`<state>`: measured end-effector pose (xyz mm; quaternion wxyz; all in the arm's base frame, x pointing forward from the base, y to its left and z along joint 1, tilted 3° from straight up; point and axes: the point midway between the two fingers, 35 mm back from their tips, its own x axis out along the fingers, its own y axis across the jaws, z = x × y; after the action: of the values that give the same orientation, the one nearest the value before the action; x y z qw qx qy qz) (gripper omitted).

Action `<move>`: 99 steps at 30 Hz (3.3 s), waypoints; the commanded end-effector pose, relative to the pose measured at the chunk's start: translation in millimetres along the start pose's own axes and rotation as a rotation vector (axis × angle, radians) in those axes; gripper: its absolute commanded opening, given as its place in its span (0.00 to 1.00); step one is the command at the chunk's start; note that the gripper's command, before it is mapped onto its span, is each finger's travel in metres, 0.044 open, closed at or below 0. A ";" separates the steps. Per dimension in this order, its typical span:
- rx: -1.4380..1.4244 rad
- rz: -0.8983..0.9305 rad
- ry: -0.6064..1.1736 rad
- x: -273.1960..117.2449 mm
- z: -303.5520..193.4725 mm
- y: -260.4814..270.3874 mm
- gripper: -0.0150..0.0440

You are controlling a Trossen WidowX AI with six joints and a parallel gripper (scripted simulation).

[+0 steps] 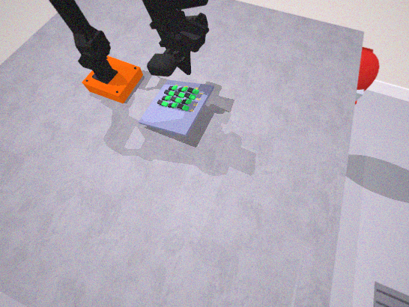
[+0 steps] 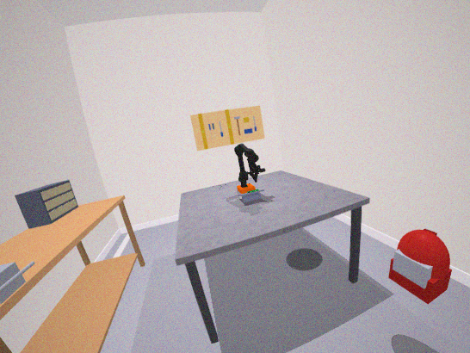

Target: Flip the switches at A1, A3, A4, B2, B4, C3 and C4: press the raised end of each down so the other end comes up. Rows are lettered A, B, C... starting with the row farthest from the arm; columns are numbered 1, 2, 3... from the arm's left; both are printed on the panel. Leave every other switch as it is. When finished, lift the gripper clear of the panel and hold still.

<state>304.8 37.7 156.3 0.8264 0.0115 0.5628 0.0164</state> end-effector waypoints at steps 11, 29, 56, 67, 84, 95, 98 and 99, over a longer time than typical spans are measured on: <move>0.000 -0.007 0.030 28.9 -0.9 -44.6 0.25; 0.000 -0.007 0.032 43.9 -1.1 -44.6 0.25; 0.000 -0.007 0.031 55.5 -1.1 -44.7 0.25; 0.000 -0.007 0.031 55.5 -1.1 -44.7 0.25; 0.000 -0.007 0.031 57.7 -1.1 -44.7 0.25; 0.000 -0.007 0.031 59.1 -1.1 -44.7 0.25; 0.000 -0.007 0.031 59.5 -1.1 -44.7 0.25; 0.000 -0.007 0.031 59.7 -1.1 -44.7 0.25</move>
<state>326.2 -5.0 100.5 0.8178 0.0092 0.5753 0.0124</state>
